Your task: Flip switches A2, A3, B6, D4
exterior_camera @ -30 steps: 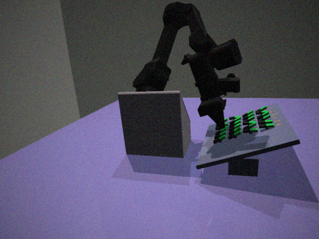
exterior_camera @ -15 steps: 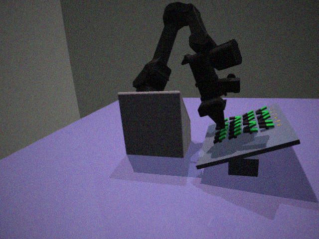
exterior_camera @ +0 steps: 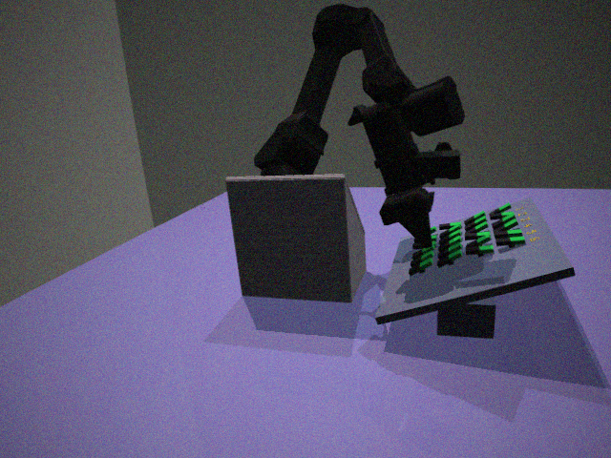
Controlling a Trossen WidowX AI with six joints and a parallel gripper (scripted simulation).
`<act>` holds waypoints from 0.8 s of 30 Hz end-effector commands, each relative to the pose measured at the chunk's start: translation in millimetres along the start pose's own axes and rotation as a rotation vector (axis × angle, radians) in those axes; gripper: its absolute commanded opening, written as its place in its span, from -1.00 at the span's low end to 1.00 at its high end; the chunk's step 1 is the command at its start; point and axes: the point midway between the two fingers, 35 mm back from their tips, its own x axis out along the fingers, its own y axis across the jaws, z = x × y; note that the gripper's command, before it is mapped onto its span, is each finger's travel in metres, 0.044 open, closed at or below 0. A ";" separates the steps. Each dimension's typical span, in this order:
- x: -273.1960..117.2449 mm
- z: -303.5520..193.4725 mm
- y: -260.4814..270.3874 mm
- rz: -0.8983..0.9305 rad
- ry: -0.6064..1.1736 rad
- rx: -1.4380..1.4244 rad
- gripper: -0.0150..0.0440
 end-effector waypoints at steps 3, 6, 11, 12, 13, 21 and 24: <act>1.4 -0.5 0.5 0.006 0.000 0.007 -0.49; 1.8 -0.5 0.5 0.006 0.000 0.007 -0.49; 2.5 -0.5 0.6 0.006 0.000 0.007 -0.49; 2.6 -0.5 0.6 0.006 0.000 0.007 -0.49; 2.7 -0.5 0.6 0.006 0.000 0.007 -0.49; 3.8 -0.4 0.6 0.006 0.000 0.007 -0.49; 4.2 -0.4 0.6 0.006 0.000 0.007 -0.49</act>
